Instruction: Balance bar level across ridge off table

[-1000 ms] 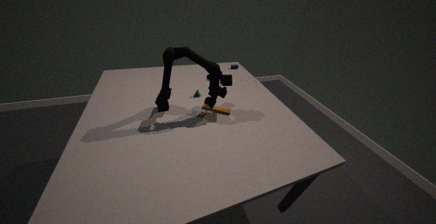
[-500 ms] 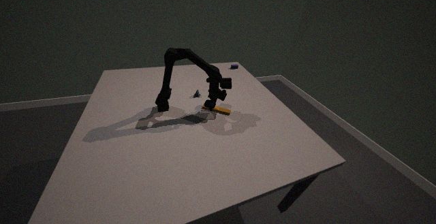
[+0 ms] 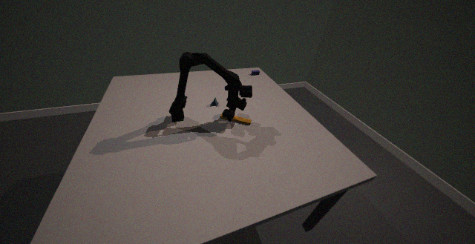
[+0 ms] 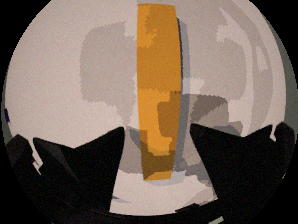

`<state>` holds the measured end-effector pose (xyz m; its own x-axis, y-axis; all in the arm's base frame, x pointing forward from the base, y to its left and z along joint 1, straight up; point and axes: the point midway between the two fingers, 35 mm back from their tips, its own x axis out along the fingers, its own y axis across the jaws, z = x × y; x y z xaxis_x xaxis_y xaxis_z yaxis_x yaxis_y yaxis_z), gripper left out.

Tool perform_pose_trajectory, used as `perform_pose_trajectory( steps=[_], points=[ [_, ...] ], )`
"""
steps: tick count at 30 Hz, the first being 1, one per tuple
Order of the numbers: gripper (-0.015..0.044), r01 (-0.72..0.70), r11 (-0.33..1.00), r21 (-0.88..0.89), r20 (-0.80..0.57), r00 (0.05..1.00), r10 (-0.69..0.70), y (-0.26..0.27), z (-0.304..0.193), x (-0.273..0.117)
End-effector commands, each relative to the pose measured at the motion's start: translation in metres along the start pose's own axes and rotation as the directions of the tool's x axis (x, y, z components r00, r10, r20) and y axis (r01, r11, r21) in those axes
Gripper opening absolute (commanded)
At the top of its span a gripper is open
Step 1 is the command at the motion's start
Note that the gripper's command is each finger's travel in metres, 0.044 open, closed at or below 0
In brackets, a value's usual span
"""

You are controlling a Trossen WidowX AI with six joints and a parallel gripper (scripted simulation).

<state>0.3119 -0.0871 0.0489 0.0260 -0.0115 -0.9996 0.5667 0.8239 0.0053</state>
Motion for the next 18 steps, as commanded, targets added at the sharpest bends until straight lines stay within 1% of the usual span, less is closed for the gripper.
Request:
perform_pose_trajectory(
  steps=[1, 6, 14, 18],
  points=[
    [0.0289, 0.0, 1.0, 0.0, 0.0, 1.0, 0.0, 0.0, 0.0, 0.0],
    [0.0157, 0.0, 1.0, 0.0, 0.0, 1.0, 0.0, 0.0, 0.0, 0.0],
    [0.0104, 0.0, 1.0, 0.0, 0.0, 1.0, 0.0, 0.0, 0.0, 0.0],
    [0.0, 0.0, 1.0, 0.0, 0.0, 1.0, 0.0, 0.0004, 0.0011, -0.0062]
  ],
)
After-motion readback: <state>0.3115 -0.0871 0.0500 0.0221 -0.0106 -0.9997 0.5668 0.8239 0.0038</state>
